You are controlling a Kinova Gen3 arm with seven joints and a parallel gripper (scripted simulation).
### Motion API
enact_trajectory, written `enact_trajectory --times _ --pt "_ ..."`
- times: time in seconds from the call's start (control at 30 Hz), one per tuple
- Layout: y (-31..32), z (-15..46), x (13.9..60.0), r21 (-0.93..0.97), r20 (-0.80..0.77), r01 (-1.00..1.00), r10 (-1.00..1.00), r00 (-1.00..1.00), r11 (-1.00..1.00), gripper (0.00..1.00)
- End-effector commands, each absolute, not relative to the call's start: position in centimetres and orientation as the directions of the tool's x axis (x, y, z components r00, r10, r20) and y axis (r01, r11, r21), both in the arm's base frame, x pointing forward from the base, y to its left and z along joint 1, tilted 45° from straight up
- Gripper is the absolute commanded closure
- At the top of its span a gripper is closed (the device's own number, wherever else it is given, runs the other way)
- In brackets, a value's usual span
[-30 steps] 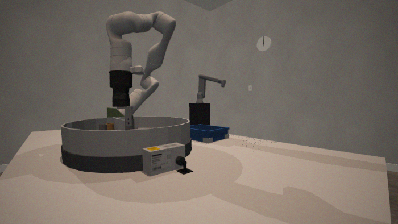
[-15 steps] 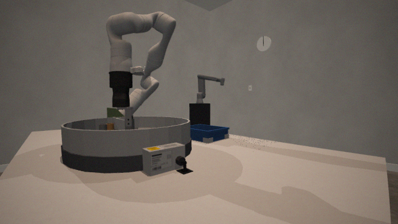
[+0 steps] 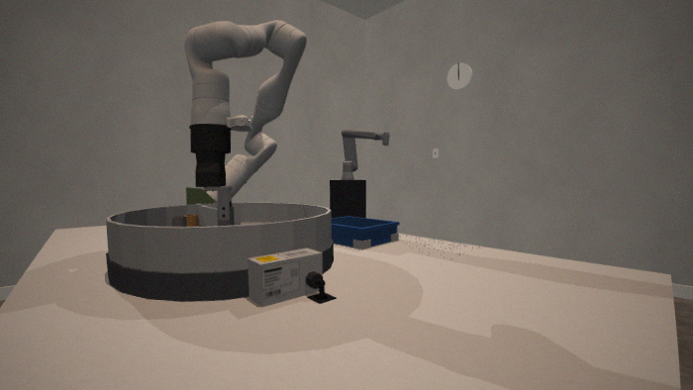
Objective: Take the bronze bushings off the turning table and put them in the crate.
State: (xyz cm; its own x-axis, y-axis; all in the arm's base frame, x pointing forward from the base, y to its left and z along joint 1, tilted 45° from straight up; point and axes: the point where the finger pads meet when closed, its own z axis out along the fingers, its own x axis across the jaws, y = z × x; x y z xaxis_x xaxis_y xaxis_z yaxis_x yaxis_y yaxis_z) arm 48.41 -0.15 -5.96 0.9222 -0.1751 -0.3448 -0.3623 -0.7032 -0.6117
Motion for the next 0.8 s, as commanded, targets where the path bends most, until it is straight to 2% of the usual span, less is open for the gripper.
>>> enact_trajectory --times 0.0,0.77 --pt "-0.26 -5.90 48.48 -0.612 -0.343 -0.362 -0.177 0.923 -0.703 0.58" --pt "-0.63 -5.51 48.55 -0.612 -0.343 -0.362 -0.177 0.923 -0.703 0.58"
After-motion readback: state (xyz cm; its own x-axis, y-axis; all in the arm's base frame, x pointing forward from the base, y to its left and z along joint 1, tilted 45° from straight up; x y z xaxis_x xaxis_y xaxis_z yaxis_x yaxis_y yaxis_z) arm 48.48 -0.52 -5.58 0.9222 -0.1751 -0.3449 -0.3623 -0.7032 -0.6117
